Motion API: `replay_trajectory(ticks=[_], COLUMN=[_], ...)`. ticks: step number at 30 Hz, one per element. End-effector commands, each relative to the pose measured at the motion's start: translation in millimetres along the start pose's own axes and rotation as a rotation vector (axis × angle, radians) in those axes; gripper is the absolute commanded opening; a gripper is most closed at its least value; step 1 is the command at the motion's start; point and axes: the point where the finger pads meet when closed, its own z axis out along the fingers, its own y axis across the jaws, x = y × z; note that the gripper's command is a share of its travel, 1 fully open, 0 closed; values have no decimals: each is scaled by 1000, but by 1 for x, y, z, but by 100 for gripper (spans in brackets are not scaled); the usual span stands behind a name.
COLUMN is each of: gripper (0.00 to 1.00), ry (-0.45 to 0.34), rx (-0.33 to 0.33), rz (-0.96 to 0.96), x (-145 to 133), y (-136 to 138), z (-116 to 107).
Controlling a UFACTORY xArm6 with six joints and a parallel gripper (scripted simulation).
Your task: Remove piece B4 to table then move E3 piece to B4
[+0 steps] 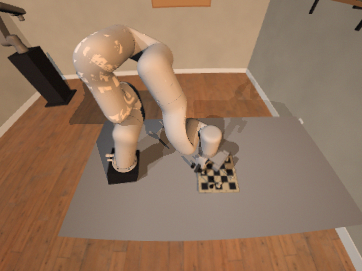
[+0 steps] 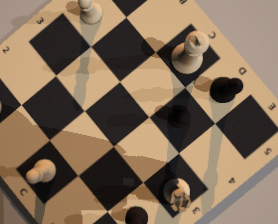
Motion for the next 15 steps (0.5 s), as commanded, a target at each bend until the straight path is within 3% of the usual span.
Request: replay_trajectory(ticks=[1,15], gripper=[39,39], ry=[4,4], rx=[-30,-33], rz=[277,306], x=[7,7], y=[-2,-2], z=[2,2])
